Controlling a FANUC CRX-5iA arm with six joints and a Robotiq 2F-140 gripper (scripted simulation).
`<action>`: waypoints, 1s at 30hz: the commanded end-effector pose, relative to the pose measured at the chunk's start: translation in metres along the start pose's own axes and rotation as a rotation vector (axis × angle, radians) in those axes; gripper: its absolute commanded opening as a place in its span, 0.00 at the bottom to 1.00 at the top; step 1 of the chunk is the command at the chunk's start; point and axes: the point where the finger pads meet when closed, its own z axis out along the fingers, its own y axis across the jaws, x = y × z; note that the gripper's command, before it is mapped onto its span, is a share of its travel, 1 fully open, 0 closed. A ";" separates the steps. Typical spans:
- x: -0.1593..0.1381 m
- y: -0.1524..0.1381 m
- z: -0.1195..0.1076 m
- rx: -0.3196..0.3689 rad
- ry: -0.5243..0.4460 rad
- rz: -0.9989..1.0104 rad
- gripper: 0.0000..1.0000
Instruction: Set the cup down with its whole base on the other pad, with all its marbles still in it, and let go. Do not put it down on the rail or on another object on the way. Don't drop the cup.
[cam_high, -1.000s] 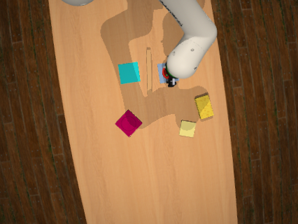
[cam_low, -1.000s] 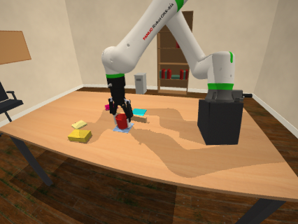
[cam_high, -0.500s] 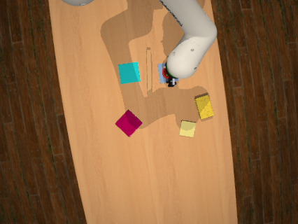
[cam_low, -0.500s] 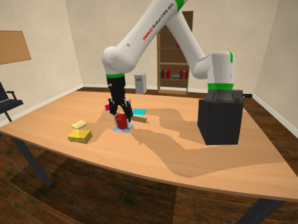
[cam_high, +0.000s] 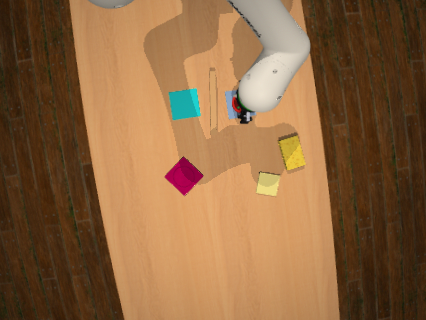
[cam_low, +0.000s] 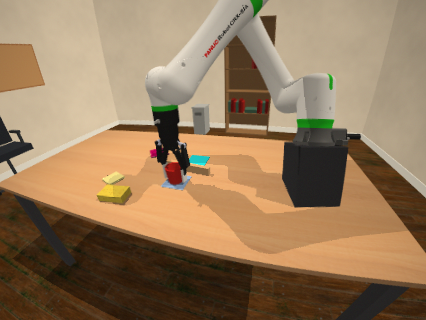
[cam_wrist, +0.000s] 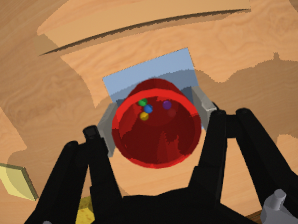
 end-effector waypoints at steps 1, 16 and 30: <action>0.000 0.000 0.000 0.000 0.000 0.000 0.56; 0.000 0.000 0.000 0.000 0.000 0.000 0.54; 0.000 0.000 0.000 0.000 0.000 0.000 0.53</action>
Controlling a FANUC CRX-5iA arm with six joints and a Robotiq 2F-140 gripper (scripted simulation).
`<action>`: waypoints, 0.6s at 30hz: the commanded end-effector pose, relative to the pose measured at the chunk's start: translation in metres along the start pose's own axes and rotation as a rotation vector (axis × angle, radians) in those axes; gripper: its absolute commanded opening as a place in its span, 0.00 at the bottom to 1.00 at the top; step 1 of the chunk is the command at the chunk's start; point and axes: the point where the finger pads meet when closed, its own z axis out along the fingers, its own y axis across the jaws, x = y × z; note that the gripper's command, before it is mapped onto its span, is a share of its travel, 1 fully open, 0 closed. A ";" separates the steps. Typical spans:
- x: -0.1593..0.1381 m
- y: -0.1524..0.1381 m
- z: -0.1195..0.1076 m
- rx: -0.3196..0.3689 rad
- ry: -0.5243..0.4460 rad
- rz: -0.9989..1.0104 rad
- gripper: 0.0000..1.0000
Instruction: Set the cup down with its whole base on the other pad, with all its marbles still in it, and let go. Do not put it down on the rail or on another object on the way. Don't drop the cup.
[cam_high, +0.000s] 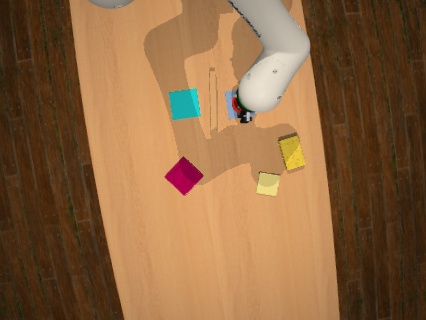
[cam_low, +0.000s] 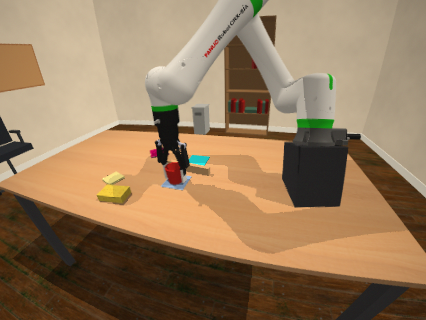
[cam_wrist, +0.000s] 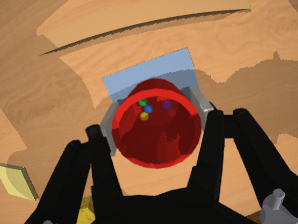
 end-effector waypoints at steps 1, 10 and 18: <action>0.000 0.000 0.000 0.000 0.000 0.000 0.53; 0.000 0.000 0.000 0.000 0.000 0.000 0.52; 0.000 0.000 0.000 0.000 0.000 0.000 0.51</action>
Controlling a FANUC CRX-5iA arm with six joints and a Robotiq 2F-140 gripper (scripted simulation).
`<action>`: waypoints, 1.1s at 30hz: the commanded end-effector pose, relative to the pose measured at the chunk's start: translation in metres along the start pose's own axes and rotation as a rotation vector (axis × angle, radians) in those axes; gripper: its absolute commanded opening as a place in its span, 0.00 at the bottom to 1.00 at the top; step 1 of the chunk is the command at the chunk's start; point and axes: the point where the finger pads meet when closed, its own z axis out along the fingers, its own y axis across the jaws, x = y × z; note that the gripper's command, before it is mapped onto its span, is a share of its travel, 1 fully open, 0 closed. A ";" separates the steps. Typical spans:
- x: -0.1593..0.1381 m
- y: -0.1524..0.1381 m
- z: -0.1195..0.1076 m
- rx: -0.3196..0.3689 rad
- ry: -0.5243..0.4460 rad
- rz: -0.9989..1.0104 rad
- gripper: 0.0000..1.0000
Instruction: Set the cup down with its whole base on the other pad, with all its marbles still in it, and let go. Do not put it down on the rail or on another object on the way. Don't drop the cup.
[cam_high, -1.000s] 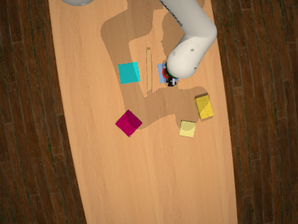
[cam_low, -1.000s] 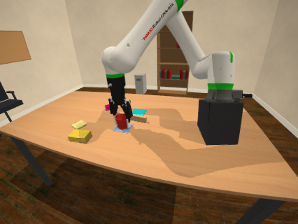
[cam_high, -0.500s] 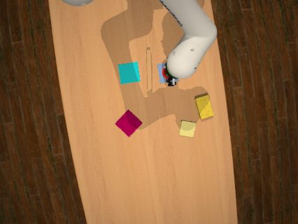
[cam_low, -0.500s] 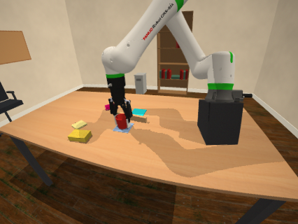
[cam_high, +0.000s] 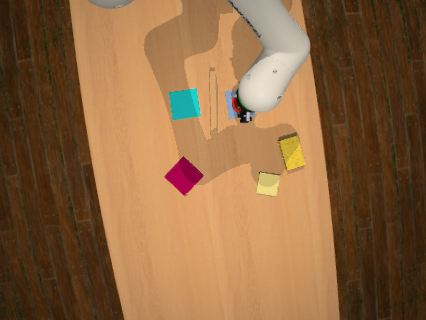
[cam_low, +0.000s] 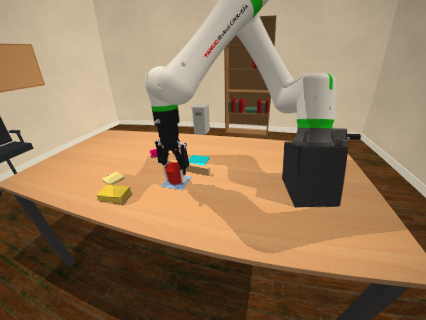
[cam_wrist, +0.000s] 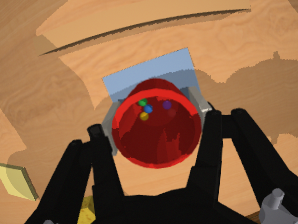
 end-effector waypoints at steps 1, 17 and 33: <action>0.000 0.000 0.000 0.000 0.000 0.000 0.51; 0.000 0.000 0.000 0.000 0.000 0.000 0.50; 0.000 0.000 0.000 0.000 0.000 0.000 0.49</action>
